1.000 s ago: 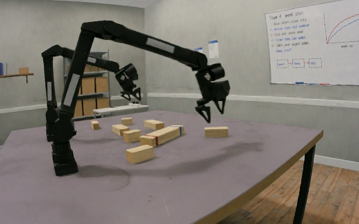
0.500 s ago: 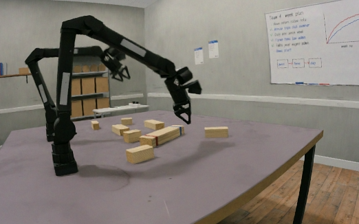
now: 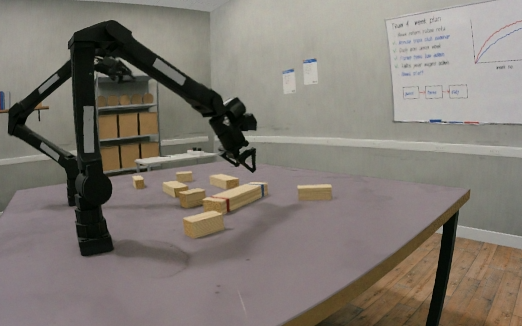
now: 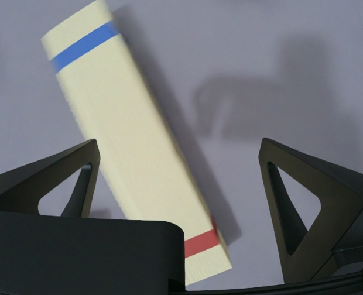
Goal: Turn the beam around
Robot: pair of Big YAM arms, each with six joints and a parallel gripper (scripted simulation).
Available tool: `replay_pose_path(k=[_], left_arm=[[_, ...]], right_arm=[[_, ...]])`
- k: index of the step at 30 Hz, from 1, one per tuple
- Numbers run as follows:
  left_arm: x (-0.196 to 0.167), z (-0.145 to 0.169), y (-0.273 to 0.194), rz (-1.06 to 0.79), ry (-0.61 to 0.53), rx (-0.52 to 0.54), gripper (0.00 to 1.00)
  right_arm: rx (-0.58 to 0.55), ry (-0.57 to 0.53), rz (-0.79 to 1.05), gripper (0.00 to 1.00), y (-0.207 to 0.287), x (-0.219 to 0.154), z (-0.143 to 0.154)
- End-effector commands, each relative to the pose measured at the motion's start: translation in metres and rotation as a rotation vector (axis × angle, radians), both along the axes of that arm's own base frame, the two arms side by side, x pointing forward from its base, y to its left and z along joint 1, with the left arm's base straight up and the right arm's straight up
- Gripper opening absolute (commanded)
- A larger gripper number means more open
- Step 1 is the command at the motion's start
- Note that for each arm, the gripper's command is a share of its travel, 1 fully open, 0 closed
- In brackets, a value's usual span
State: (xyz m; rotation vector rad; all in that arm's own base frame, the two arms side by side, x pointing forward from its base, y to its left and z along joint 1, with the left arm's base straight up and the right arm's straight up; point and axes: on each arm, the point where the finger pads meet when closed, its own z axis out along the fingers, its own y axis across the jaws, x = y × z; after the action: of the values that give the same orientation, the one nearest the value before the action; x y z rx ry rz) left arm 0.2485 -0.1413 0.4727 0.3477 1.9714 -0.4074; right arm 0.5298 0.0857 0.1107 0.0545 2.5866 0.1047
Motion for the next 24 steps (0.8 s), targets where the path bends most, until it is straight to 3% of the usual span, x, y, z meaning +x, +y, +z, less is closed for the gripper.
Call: replay_pose_path(k=[1, 5, 9, 16, 20, 24], left_arm=[[-0.058, 0.025, 0.021, -0.087, -0.12, 0.018, 1.0], [-0.103, 0.026, 0.038, -0.156, -0.194, 0.001, 1.0], [-0.121, 0.028, 0.046, -0.183, -0.228, -0.009, 1.0], [-0.175, 0.034, 0.073, -0.26, -0.34, -0.053, 1.0], [-0.184, 0.032, 0.078, -0.263, -0.352, -0.067, 1.0], [-0.182, 0.036, 0.077, -0.261, -0.342, -0.069, 1.0]], right_arm=[[-0.066, -0.107, 0.198, 1.0, 0.031, 0.011, 0.036], [-0.111, -0.012, 0.298, 1.0, 0.049, 0.015, 0.009], [-0.131, 0.044, 0.328, 1.0, 0.05, 0.015, 0.001], [-0.186, 0.342, 0.438, 0.96, 0.059, 0.014, -0.041], [-0.199, 0.464, 0.471, 0.96, 0.06, 0.013, -0.055], [-0.201, 0.489, 0.476, 0.96, 0.06, 0.012, -0.057]])
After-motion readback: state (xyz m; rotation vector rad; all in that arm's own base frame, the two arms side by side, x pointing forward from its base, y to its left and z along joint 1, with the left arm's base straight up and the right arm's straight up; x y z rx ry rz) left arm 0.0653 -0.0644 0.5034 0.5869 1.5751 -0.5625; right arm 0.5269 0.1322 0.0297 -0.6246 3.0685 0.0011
